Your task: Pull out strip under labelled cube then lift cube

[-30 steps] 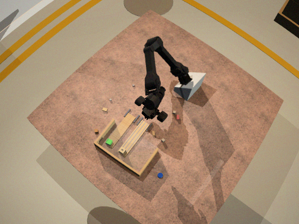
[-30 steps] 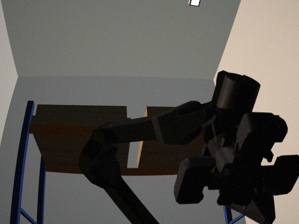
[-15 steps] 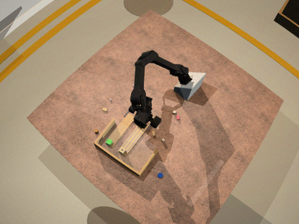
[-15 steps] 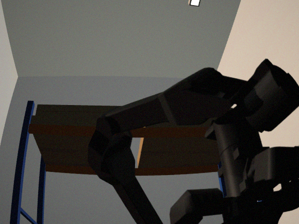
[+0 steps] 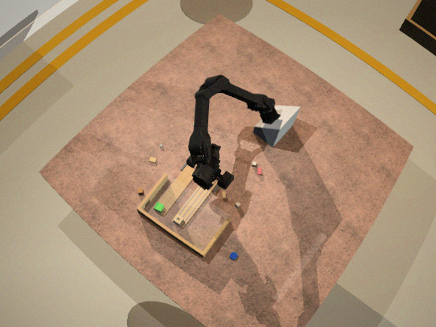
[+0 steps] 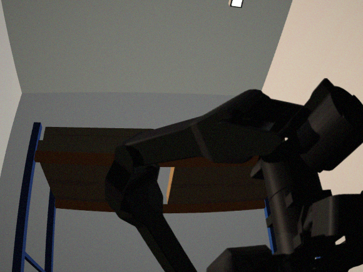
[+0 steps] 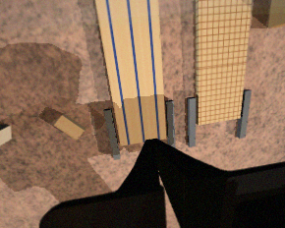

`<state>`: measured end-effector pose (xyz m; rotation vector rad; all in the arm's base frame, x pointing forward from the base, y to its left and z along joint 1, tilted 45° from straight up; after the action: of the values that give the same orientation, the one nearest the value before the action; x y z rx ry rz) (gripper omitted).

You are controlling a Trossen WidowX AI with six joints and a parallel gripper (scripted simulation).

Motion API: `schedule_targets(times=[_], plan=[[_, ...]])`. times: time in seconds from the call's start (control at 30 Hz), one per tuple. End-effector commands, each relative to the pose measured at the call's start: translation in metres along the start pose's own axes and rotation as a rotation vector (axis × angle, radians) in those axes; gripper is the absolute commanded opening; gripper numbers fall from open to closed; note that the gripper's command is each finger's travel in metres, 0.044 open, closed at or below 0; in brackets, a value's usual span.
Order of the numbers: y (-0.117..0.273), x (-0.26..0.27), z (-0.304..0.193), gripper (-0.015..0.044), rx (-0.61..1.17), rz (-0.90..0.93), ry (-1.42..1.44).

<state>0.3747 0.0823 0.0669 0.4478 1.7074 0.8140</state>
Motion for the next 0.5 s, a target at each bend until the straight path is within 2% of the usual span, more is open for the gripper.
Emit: schedule_targets(times=[0.0,0.47], plan=[[-0.008,0.002,0.0,0.0,0.002,0.0,0.009],[-0.031,0.002,0.001,0.0,0.002,-0.001,0.009]])
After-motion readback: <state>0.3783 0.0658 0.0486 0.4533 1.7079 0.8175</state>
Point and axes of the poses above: the point midway between the two fingers, 35 mm back from their tips, its own y axis back along the fingers, its own x axis across the jaws, z = x × y, the point moved 6 cm from there along y, back along the fingers, and after that the axes turned 6 degrees about y, right-handed, at the moved point
